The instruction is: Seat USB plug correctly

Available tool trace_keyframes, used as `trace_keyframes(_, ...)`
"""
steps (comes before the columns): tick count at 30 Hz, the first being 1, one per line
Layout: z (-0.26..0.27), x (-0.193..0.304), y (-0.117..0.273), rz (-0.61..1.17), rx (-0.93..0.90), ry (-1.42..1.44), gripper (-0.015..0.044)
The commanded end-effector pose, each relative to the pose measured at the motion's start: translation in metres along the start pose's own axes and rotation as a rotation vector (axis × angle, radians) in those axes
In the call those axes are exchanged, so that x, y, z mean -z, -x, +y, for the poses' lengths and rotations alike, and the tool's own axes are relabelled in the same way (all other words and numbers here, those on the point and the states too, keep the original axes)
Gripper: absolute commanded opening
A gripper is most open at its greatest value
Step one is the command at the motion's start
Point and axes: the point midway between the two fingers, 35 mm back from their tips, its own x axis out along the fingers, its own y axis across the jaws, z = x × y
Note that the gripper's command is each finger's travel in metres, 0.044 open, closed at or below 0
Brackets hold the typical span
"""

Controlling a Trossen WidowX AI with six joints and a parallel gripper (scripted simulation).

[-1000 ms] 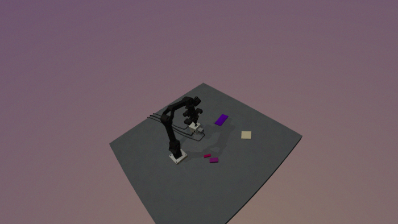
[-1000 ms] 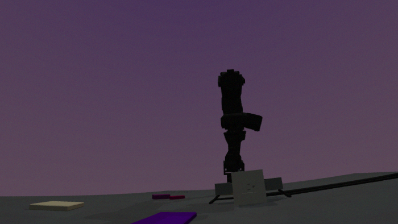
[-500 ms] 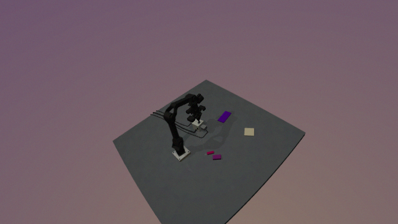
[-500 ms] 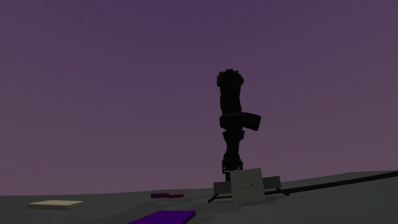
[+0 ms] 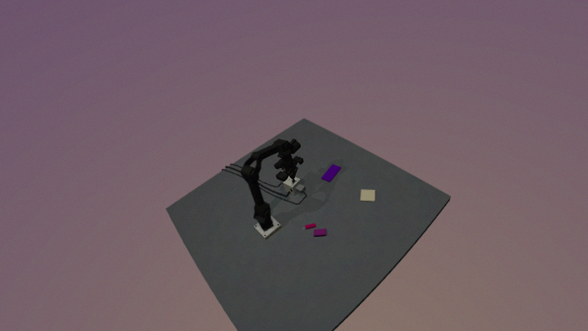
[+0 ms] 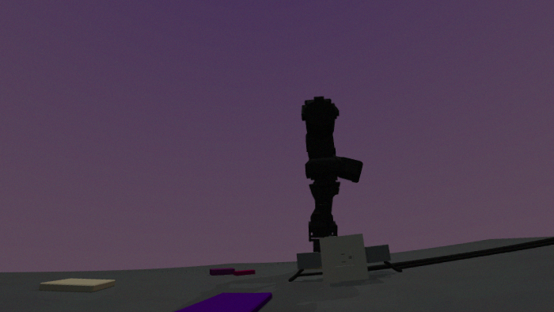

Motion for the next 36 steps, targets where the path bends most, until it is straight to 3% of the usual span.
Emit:
trace_keyframes(1,-0.0002,0.0005,-0.0013,0.004,0.000,-0.006,0.0000)
trace_keyframes(36,-0.0002,0.0003,-0.0049,0.004,0.000,-0.006,0.0000)
